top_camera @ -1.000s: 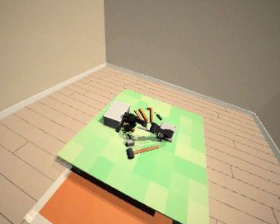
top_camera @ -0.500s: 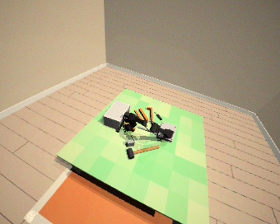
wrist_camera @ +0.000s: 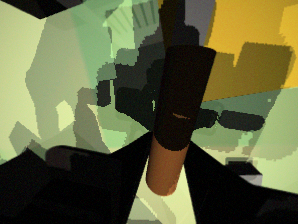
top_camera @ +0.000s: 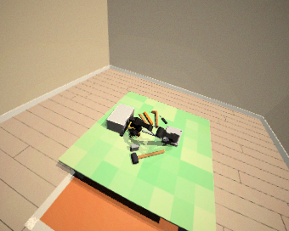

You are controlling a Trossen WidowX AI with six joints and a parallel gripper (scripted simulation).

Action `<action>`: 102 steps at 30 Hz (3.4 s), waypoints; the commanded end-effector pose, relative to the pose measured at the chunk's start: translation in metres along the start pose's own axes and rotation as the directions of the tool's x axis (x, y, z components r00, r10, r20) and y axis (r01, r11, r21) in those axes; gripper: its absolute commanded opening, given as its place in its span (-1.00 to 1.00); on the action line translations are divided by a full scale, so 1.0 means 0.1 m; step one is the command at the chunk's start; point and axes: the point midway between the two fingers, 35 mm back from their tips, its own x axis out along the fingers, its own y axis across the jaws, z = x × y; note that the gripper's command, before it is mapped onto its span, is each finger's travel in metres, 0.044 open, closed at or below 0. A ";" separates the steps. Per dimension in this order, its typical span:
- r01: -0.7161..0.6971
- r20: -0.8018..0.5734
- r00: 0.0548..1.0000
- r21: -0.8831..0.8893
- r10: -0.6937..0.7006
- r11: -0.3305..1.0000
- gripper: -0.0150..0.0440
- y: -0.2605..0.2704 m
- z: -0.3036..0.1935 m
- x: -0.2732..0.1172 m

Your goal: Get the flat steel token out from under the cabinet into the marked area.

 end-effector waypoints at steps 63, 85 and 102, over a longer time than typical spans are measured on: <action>0.002 -0.006 1.000 0.012 -0.002 1.000 -0.49 0.04 -0.71 0.01; 0.002 -0.007 1.000 0.013 -0.002 1.000 -0.49 0.06 -0.97 0.01; 0.002 -0.008 1.000 0.013 -0.002 1.000 -0.49 0.08 -1.18 0.01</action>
